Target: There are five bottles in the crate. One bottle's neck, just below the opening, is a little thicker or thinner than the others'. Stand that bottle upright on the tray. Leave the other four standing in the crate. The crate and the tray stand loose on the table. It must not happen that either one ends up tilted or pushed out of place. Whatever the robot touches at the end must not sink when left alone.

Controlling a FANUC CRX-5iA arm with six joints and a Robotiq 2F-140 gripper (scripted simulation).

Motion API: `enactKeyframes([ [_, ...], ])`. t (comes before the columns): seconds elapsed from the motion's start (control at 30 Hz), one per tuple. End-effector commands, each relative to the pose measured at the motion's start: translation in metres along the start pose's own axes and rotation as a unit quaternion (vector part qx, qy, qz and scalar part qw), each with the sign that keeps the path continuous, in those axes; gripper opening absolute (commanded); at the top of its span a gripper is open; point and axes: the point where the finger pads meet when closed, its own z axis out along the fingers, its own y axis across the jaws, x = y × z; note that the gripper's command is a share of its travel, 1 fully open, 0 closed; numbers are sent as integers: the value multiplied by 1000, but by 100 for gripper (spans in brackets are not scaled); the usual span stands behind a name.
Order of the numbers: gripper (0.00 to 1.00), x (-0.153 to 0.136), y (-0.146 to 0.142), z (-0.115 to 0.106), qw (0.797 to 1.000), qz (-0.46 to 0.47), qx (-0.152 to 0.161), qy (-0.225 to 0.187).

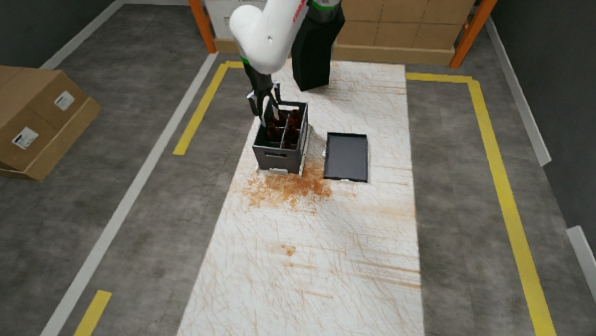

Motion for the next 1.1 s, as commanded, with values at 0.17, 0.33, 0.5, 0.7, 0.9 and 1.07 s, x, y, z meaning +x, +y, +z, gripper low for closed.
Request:
enactKeyframes([
  [0.17, 44, 0, -1, 0, 1000, 0, 1, 0],
  [0.33, 44, 0, -1, 0, 1000, 0, 1, 0],
  [0.5, 44, 0, -1, 1, 1000, 0, 1, 0],
  [0.7, 44, 0, -1, 3, 1000, 0, 1, 0],
  [0.9, 44, 0, -1, 8, 1000, 0, 1, 0],
  [1.07, 44, 0, -1, 14, 1000, 0, 1, 0],
])
